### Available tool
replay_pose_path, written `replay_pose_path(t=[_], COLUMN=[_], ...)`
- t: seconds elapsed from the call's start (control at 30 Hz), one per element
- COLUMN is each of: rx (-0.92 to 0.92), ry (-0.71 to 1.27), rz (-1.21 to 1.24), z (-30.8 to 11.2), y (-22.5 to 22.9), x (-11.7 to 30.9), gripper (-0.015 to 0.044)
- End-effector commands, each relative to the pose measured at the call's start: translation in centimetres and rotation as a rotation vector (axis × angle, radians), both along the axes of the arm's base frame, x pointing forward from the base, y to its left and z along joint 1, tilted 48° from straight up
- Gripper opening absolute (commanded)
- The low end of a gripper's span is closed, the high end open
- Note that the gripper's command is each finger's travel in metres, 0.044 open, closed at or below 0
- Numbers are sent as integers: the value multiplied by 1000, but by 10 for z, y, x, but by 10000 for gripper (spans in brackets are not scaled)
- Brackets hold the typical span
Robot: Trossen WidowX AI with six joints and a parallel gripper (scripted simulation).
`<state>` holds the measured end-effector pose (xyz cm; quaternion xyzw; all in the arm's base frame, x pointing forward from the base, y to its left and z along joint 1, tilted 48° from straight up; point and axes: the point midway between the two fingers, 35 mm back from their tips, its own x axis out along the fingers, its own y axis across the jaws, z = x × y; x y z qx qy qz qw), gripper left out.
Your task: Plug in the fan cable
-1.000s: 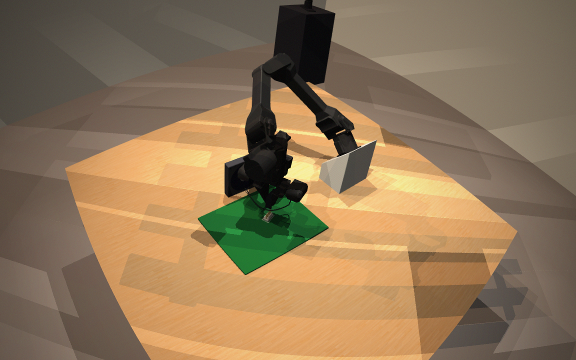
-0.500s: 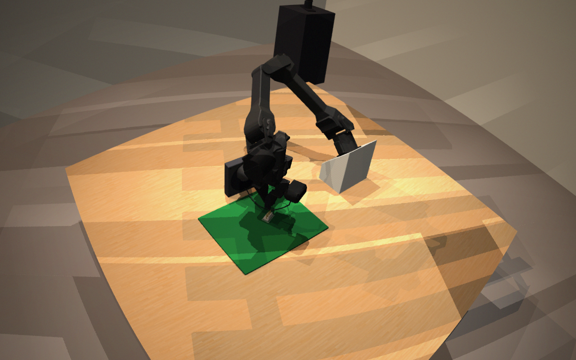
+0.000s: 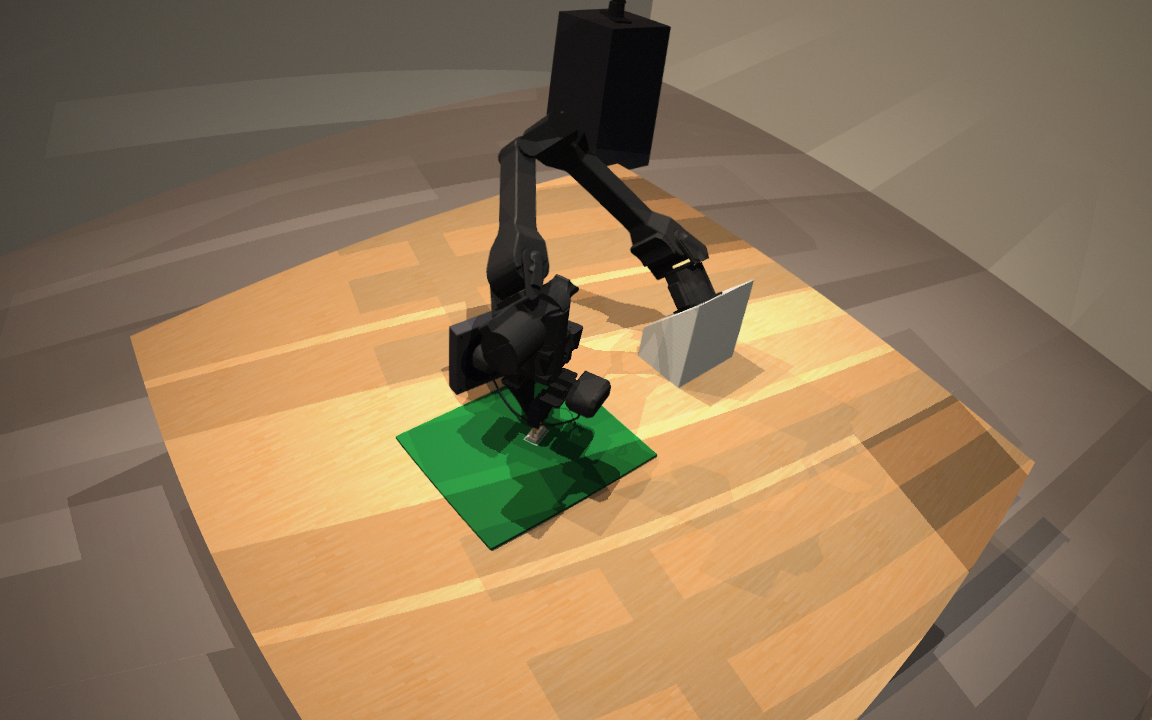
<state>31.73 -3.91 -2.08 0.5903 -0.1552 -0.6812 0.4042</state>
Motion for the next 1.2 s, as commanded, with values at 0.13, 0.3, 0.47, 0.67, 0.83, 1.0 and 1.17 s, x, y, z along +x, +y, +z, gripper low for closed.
replay_pose_path(t=[0.13, 0.3, 0.47, 0.67, 0.83, 1.0, 1.17], rx=[-4, -4, -4, -4, -4, -4, -4], ry=[2, 2, 3, 4, 4, 5, 5], rz=[4, 4, 5, 6, 6, 6, 6], z=[-2, -2, -3, -4, -5, -6, -6], y=[-2, -2, -3, -4, -5, -6, -7], x=[0, 0, 0, 0, 0, 0, 0], gripper=[0, 0, 0, 0, 0, 0, 0])
